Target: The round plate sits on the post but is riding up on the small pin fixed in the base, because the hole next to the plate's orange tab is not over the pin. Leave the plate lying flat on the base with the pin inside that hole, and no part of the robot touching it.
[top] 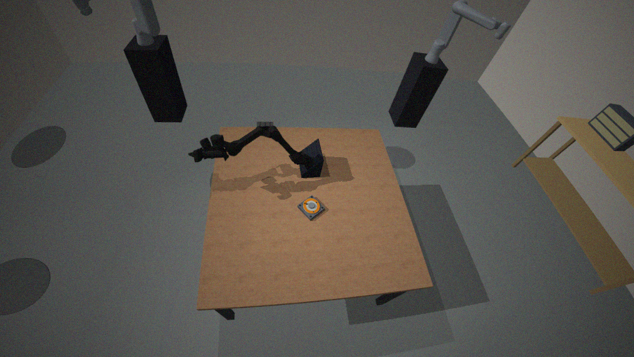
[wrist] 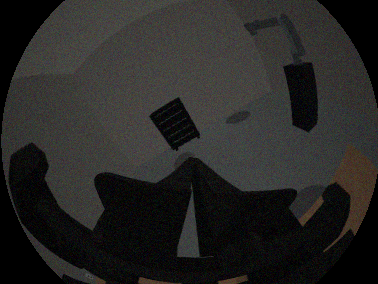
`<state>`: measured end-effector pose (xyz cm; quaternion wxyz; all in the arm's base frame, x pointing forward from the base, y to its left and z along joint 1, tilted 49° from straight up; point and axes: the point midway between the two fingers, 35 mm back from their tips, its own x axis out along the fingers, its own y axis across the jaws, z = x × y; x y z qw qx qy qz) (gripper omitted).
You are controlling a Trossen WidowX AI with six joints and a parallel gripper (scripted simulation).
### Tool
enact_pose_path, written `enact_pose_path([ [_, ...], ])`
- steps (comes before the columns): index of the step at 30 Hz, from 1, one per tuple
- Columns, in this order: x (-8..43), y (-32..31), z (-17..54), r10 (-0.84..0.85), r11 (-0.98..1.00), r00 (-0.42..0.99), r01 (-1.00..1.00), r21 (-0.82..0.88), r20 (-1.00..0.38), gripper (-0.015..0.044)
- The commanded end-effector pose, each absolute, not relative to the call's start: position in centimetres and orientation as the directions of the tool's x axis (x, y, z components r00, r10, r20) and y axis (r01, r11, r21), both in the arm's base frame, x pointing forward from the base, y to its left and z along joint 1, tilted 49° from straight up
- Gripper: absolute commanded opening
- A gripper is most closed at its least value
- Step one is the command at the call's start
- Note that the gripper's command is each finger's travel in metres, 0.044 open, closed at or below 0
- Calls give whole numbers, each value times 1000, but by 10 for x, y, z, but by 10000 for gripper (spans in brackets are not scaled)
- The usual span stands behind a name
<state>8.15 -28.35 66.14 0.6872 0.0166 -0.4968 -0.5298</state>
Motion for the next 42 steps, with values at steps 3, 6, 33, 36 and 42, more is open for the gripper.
enact_pose_path([
  [3,152,-319,599,-875,391,105,728,563,472,0],
  [6,197,-328,558,-917,371,204,751,546,342,0],
  [33,399,-152,226,-686,624,448,767,-148,-573,0],
  [36,397,-128,200,-664,661,410,713,-235,-625,0],
  [42,362,-53,125,-650,739,241,421,-526,-721,0],
])
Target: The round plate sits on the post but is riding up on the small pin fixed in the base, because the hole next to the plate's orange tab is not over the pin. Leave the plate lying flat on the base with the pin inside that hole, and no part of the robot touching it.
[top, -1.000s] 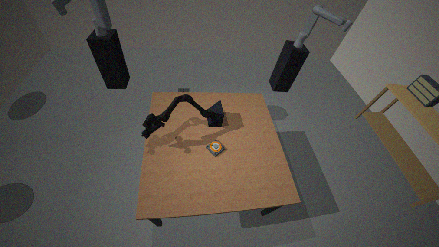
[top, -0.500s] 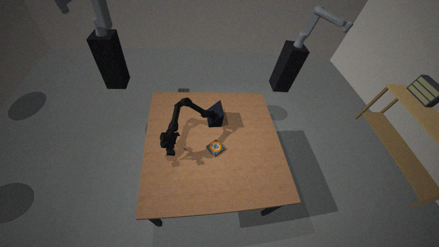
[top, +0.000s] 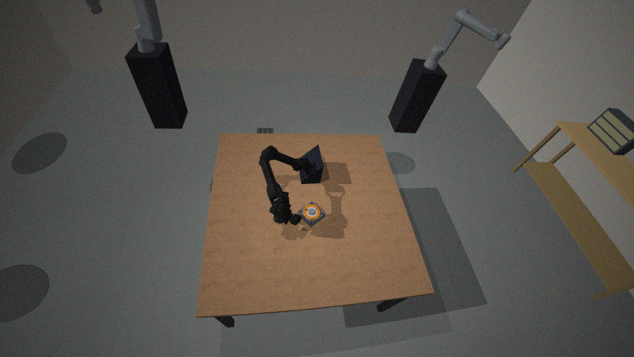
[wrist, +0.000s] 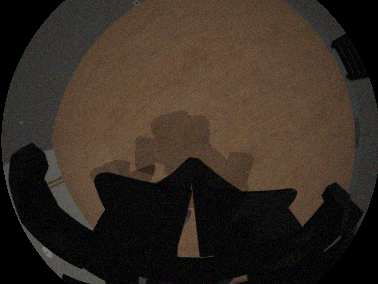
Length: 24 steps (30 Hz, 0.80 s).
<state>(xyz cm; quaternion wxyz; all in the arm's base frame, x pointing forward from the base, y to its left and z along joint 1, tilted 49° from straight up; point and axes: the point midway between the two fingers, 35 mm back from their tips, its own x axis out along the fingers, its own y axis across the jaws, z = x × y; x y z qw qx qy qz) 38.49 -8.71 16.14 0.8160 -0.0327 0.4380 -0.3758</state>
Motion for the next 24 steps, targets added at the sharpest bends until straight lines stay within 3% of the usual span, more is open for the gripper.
enact_pose_path([
  [1,360,-51,123,-651,740,235,408,-535,-722,0],
  [7,302,-1,83,-735,674,103,3,-739,-670,0],
  [24,299,-31,55,-740,667,100,-11,-745,-665,0],
])
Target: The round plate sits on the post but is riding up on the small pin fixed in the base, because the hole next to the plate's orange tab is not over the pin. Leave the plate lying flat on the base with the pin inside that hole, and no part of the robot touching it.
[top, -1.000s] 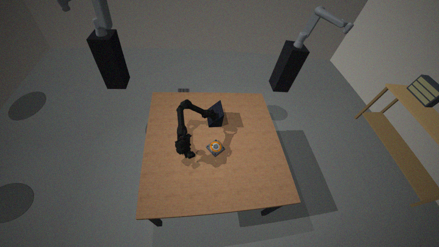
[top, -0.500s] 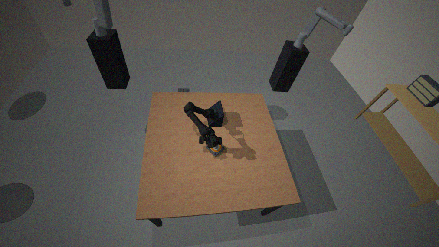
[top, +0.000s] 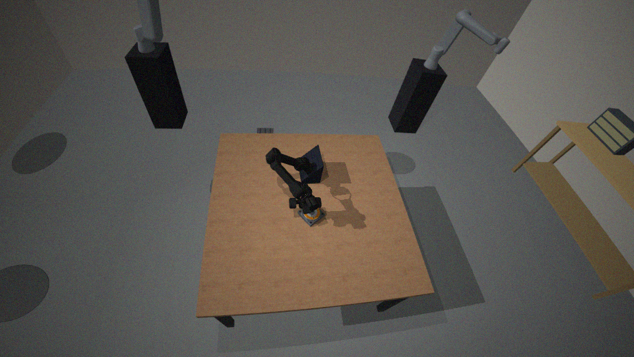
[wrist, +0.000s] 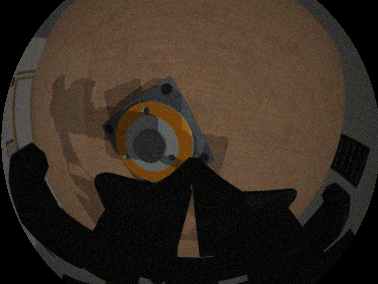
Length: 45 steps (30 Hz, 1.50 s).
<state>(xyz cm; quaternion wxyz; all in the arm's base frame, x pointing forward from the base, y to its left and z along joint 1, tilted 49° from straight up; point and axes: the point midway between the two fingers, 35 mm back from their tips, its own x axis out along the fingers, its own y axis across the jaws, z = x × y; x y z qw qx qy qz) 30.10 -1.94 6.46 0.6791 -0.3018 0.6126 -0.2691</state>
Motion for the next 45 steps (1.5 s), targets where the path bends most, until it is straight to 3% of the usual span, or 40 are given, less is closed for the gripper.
enact_pose_path([
  [1,299,-34,52,-741,667,100,-11,-745,-664,0],
  [45,270,-33,42,-741,667,99,-13,-745,-664,0],
])
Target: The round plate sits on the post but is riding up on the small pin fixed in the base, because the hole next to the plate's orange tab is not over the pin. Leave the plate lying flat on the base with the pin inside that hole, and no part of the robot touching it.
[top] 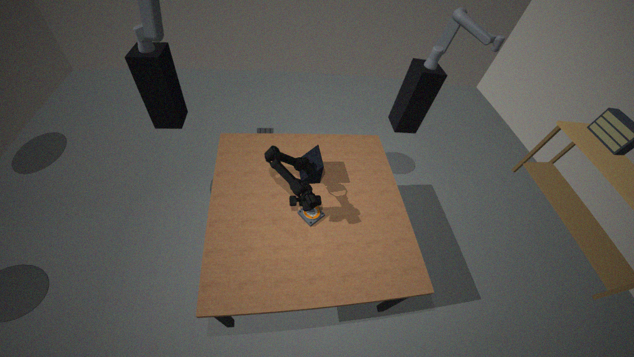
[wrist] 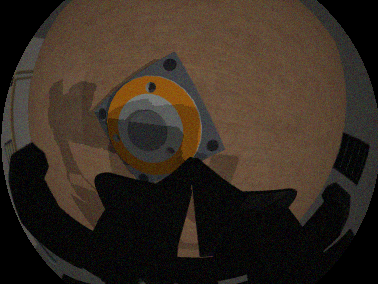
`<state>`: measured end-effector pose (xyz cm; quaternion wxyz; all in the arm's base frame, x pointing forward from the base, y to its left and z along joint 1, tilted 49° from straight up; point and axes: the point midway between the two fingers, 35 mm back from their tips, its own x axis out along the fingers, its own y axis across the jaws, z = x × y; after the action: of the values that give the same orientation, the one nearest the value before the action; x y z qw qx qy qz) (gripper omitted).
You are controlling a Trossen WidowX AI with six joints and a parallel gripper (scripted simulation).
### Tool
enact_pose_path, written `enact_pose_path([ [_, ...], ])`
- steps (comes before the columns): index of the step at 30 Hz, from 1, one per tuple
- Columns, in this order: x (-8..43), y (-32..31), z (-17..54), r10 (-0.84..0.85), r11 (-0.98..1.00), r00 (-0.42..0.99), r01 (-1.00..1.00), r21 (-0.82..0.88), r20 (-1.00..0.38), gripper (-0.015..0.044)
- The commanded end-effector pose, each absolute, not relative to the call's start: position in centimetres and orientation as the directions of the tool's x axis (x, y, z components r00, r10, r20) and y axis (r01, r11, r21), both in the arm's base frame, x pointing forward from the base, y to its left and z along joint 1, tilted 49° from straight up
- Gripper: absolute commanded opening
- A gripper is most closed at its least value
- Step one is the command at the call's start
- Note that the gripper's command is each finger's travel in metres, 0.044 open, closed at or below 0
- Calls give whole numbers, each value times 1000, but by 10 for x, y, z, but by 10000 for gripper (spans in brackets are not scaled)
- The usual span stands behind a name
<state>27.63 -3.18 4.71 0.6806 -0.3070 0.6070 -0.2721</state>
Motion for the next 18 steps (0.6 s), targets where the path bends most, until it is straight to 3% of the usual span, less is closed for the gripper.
enact_pose_path([
  [1,269,-32,42,-741,667,99,-13,-745,-664,0],
  [18,266,-31,40,-741,667,99,-13,-745,-665,0],
])
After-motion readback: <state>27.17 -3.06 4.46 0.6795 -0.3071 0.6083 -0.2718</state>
